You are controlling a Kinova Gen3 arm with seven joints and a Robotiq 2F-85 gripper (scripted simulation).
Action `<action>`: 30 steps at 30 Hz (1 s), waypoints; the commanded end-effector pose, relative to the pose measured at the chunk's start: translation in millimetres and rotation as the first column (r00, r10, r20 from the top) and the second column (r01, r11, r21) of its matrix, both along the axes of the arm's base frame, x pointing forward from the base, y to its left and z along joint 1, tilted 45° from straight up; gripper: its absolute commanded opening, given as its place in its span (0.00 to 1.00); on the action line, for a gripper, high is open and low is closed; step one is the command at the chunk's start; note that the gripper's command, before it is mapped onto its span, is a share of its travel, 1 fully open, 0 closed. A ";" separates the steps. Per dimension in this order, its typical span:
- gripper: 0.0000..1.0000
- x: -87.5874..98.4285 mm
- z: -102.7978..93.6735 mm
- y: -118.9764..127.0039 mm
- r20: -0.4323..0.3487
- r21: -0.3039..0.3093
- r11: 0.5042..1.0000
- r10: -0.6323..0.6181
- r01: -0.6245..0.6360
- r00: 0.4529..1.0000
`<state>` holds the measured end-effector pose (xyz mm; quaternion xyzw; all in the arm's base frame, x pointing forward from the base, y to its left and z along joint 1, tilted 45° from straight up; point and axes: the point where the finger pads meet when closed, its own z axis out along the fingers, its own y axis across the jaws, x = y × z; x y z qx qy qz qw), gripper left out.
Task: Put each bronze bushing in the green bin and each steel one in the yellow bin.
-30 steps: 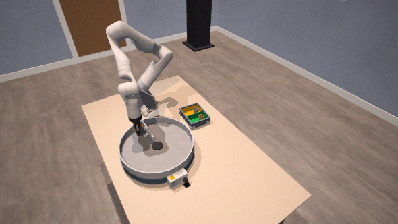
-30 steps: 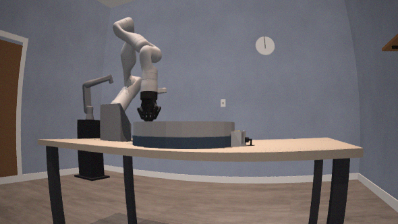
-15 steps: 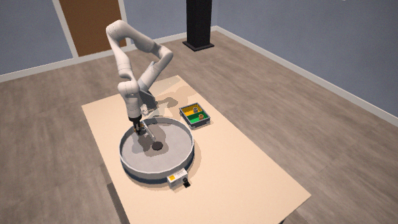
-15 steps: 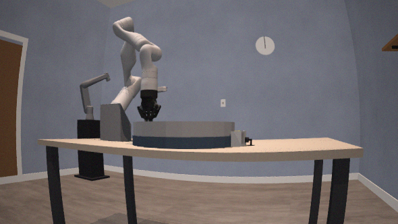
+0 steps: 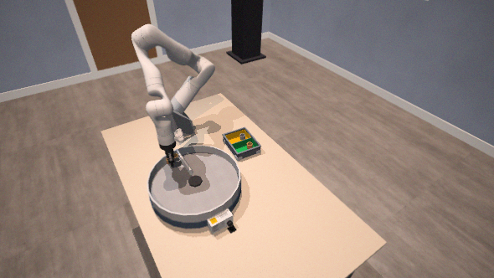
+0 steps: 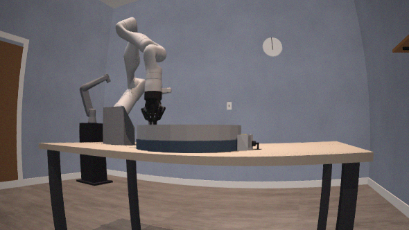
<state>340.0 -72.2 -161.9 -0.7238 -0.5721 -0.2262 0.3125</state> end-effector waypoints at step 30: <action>0.00 0.7 6.1 -6.9 0.000 -0.001 1.000 -0.002 0.002 1.000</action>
